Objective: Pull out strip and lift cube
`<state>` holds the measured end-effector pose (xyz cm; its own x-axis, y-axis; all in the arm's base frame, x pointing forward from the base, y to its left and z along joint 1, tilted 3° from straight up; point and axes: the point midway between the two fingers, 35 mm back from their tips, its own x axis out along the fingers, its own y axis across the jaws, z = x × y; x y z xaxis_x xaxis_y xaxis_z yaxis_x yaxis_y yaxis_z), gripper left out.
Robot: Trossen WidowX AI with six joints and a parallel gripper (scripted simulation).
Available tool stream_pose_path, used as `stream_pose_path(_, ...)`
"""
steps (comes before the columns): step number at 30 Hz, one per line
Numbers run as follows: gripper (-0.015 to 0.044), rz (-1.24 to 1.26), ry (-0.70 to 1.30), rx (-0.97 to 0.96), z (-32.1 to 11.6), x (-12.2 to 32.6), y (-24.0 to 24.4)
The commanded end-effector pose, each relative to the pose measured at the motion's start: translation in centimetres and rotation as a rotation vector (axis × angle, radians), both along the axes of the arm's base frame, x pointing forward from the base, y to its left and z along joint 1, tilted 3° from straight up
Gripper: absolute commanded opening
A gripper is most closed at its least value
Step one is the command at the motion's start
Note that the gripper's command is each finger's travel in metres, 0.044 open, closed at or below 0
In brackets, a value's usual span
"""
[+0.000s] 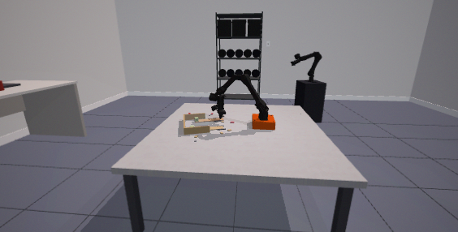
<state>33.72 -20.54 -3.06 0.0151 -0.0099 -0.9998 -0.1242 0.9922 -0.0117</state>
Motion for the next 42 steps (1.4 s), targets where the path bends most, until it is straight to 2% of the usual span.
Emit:
stream_pose_path(1, 0.0000, -0.005, 0.022, 0.002, -0.6, -1.3, -0.2)
stream_pose_path(42, 0.0000, -0.005, 0.029, 0.001, -0.7, -7.5, -1.1)
